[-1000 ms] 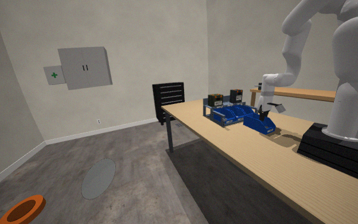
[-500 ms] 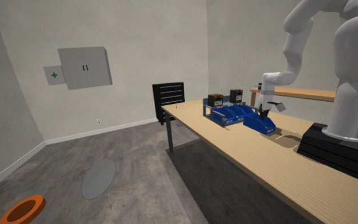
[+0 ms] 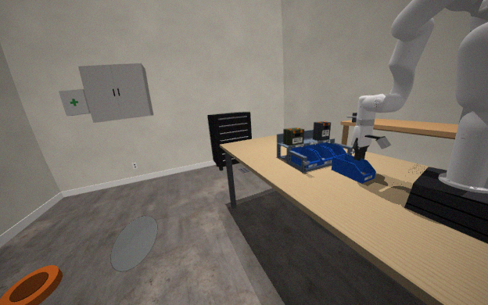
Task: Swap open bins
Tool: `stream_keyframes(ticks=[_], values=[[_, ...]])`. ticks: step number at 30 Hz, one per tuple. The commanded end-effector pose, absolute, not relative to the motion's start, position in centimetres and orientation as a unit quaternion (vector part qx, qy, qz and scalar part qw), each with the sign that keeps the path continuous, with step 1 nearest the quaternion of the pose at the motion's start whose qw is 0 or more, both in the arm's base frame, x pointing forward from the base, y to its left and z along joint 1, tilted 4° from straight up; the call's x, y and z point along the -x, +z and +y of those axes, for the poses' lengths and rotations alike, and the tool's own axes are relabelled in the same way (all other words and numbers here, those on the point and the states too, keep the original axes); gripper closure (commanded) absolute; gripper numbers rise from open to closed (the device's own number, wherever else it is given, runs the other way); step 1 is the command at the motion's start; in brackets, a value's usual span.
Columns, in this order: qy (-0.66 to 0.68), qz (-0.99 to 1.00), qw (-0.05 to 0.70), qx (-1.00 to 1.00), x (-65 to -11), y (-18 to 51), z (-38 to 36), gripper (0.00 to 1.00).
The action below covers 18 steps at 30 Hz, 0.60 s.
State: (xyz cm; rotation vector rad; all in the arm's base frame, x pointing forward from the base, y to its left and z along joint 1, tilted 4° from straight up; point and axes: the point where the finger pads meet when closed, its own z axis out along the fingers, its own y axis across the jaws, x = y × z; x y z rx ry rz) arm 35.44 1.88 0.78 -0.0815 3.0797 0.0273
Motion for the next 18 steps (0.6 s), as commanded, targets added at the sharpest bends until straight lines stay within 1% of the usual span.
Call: stream_keyframes(ticks=[1, 18], values=[[0.009, 0.999, 0.032, 0.026, -35.5, 1.6, 1.9, 0.74], [0.009, 0.999, 0.032, 0.026, -35.4, 4.3, 1.8, 0.74]])
